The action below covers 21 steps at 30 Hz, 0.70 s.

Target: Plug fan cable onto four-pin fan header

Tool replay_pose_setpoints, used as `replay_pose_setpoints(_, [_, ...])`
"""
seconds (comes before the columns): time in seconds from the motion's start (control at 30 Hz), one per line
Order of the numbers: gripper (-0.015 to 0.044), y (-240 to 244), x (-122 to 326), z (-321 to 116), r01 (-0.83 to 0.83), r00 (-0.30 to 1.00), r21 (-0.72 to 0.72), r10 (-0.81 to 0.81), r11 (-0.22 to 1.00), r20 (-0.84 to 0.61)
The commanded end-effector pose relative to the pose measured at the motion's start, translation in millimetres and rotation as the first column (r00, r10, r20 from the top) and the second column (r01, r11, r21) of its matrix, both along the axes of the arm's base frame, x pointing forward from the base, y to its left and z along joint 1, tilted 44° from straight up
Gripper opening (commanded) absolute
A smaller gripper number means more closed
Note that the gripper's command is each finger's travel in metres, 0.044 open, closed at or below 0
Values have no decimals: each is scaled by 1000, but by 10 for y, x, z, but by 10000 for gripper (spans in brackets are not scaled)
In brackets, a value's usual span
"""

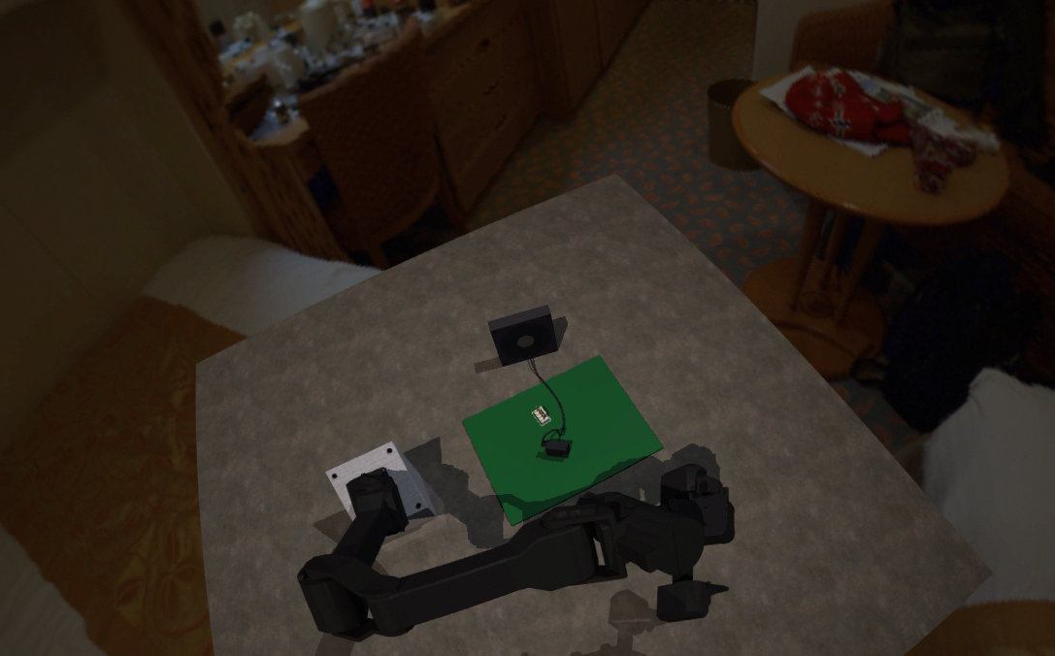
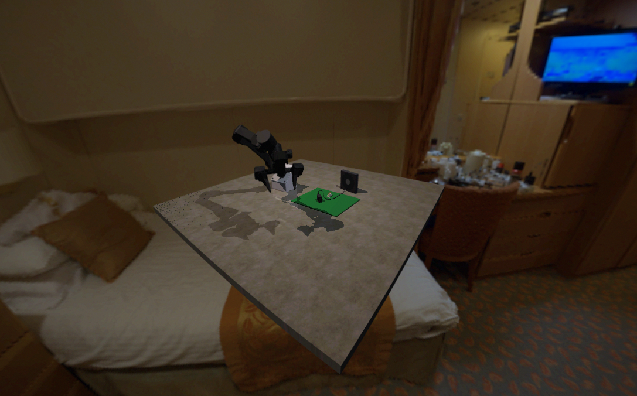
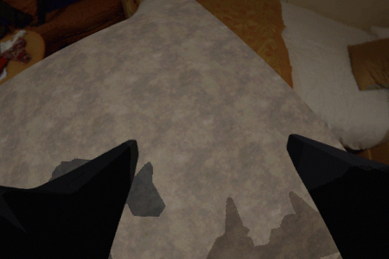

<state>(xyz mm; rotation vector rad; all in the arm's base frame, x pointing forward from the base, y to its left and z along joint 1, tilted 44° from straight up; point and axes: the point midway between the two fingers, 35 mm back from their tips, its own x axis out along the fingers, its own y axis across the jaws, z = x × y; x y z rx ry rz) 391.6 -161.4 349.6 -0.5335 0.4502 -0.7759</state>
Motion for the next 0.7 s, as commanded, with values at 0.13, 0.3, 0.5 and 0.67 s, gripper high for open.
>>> replay_pose_setpoints(0.13, [440, 518, 191, -888, -223, 835, -115, 129, 968, -535])
replay_pose_setpoints(0.3, [440, 961, 137, -1566, -490, 462, -123, 136, 863, -877])
replay_pose_setpoints(0.5, [440, 1504, -216, -2342, -801, -200, 95, -114, 592, -973])
replay_pose_setpoints(0.67, [440, 1827, -668, -2783, -822, -570, 448, -509, 352, -645])
